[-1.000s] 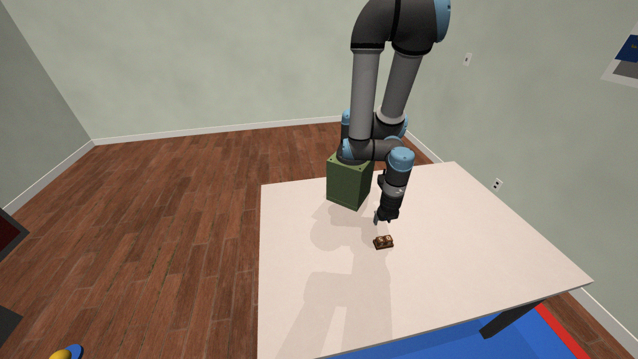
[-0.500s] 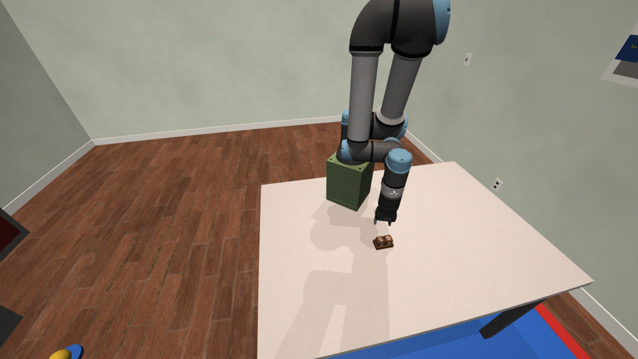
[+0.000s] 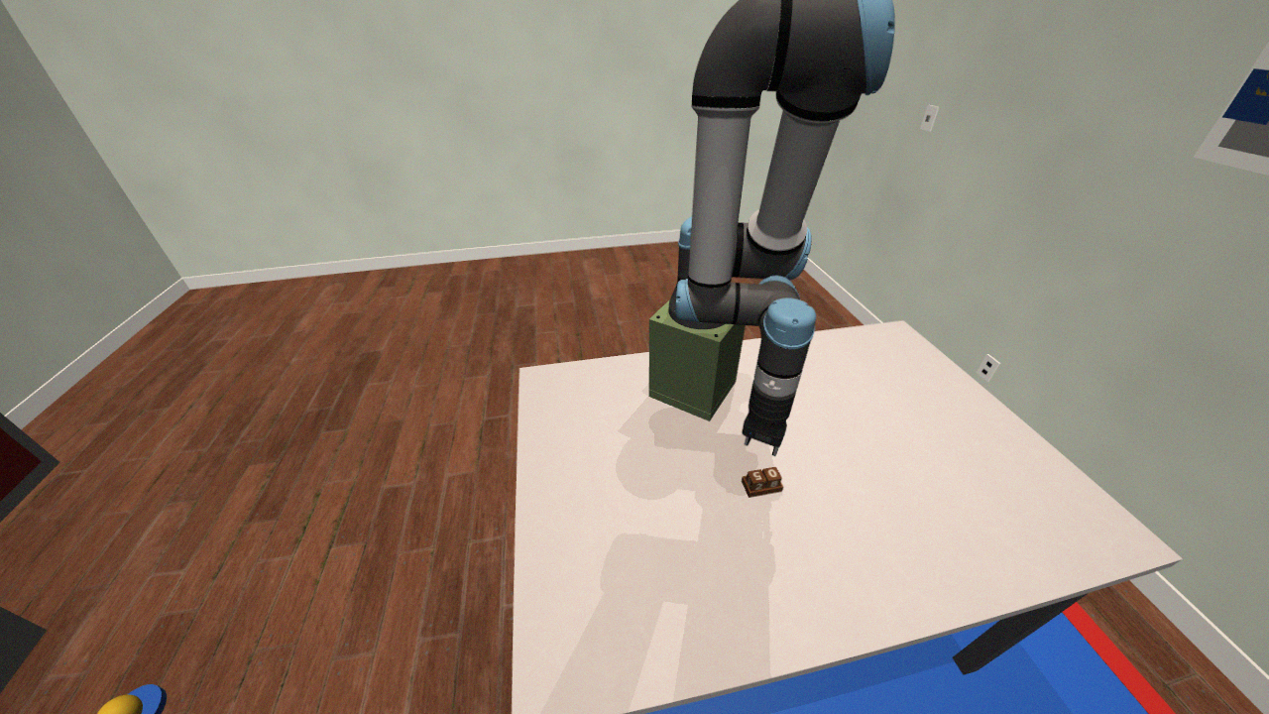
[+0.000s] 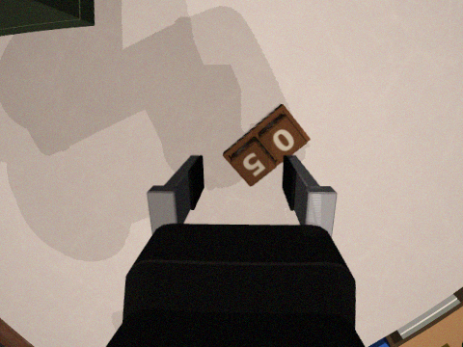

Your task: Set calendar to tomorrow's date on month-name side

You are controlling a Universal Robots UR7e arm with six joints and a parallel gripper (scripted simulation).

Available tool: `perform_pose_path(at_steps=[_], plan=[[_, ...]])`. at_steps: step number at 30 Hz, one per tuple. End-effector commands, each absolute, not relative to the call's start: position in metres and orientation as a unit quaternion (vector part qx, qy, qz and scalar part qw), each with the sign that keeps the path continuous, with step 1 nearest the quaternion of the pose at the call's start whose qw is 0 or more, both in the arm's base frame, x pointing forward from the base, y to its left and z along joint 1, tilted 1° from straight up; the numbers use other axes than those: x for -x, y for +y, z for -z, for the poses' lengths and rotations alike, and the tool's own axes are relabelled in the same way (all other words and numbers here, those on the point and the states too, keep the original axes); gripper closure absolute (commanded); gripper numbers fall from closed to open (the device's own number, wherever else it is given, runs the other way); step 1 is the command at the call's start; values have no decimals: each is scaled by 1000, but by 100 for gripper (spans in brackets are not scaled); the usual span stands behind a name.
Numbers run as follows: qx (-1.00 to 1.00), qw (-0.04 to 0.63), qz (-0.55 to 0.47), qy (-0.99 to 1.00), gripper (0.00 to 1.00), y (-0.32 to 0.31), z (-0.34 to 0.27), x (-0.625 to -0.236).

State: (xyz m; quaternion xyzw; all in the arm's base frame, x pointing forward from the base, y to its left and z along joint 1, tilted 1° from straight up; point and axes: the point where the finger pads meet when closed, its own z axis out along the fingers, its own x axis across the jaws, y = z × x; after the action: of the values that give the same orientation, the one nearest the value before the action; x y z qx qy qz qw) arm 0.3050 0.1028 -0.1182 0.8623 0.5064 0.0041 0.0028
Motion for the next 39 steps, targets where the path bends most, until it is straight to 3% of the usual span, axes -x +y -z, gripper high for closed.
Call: perform_pose_path(at_steps=[1,39], plan=[[-892,5,-2,452,0,104,120,-304],[-994,4,-4,113,0,102,130,-320]])
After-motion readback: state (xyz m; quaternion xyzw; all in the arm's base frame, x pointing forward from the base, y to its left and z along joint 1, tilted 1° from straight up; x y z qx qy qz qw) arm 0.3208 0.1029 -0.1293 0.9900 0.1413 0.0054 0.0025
